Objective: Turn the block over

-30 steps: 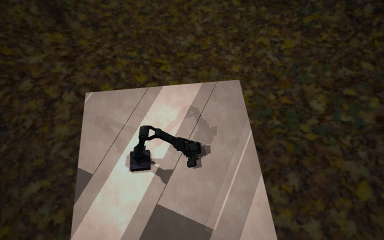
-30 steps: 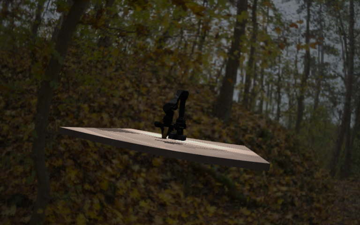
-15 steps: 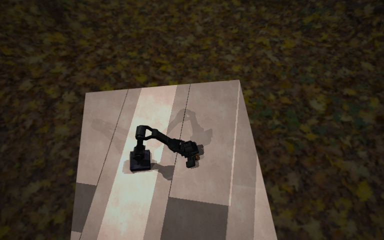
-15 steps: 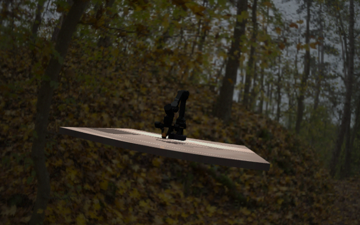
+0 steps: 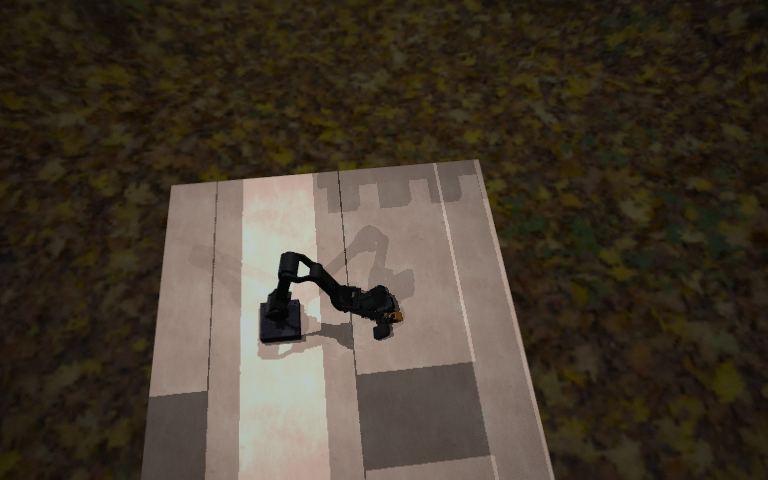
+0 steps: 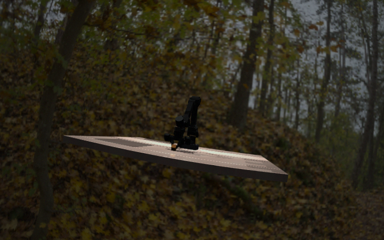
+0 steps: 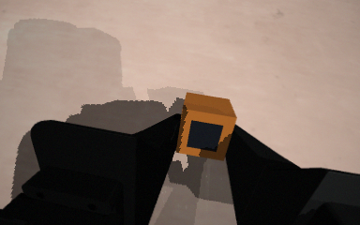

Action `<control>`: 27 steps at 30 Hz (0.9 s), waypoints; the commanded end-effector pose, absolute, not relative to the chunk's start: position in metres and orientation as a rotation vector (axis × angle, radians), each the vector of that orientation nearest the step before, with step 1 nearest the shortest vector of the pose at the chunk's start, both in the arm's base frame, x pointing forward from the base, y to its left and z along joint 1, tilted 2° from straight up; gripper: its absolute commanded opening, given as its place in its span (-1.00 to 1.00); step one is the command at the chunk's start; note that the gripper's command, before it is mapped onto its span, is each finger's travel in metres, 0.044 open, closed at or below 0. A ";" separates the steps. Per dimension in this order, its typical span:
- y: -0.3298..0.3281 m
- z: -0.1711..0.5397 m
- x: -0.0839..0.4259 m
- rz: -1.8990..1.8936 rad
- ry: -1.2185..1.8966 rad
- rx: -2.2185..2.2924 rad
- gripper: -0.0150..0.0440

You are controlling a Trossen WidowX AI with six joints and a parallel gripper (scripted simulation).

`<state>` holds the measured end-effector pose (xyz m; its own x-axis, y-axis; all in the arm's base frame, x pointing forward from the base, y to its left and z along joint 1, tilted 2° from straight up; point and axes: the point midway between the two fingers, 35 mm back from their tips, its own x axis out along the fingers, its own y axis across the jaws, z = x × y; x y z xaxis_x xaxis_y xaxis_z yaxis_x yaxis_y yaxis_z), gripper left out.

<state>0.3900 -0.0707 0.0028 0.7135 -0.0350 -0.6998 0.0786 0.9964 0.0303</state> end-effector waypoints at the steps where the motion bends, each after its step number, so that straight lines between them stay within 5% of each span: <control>1: -0.070 -0.005 0.386 -0.063 0.718 0.065 -0.49; 27: -0.066 -0.001 0.372 -0.065 0.487 0.055 -0.49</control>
